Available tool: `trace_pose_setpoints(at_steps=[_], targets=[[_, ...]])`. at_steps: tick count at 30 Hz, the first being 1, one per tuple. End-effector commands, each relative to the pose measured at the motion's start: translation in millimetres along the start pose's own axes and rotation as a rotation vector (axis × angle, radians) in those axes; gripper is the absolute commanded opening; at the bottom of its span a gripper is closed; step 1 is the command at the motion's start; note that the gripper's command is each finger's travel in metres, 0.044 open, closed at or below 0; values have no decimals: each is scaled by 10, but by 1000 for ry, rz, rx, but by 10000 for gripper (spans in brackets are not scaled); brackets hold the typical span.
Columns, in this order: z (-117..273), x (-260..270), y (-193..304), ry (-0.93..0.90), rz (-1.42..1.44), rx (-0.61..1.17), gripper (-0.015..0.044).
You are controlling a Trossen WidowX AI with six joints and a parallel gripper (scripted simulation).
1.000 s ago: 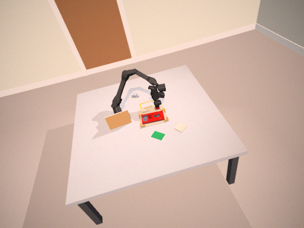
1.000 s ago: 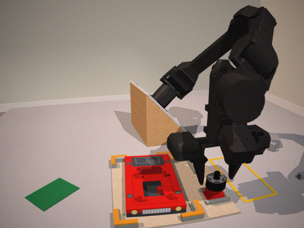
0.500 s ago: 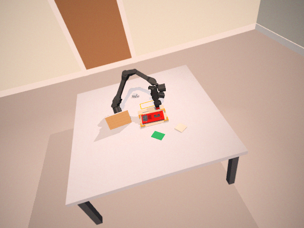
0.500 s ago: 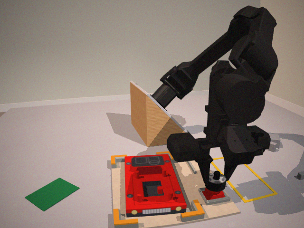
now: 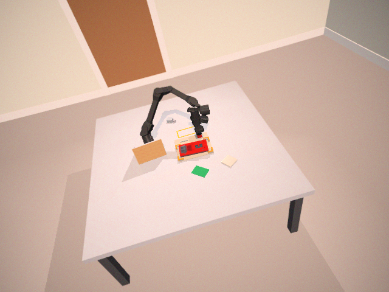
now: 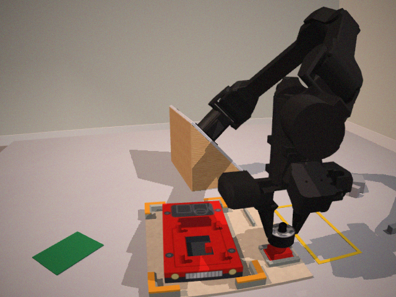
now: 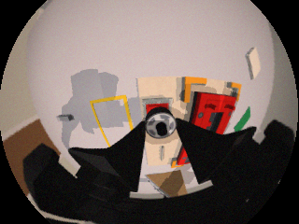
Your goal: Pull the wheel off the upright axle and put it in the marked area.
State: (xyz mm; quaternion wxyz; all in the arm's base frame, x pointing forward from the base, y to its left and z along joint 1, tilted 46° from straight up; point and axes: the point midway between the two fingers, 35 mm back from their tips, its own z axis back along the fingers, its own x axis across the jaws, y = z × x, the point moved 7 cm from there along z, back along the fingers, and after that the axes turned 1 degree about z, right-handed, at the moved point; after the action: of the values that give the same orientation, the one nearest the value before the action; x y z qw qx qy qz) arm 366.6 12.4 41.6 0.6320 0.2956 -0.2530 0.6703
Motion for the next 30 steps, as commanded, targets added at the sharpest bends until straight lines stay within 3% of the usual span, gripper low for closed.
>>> trace_pose_setpoints(at_steps=[1,30], targets=[[16,2,-4,2,5,0,0],[111,-3,-7,1,3,-1,0]])
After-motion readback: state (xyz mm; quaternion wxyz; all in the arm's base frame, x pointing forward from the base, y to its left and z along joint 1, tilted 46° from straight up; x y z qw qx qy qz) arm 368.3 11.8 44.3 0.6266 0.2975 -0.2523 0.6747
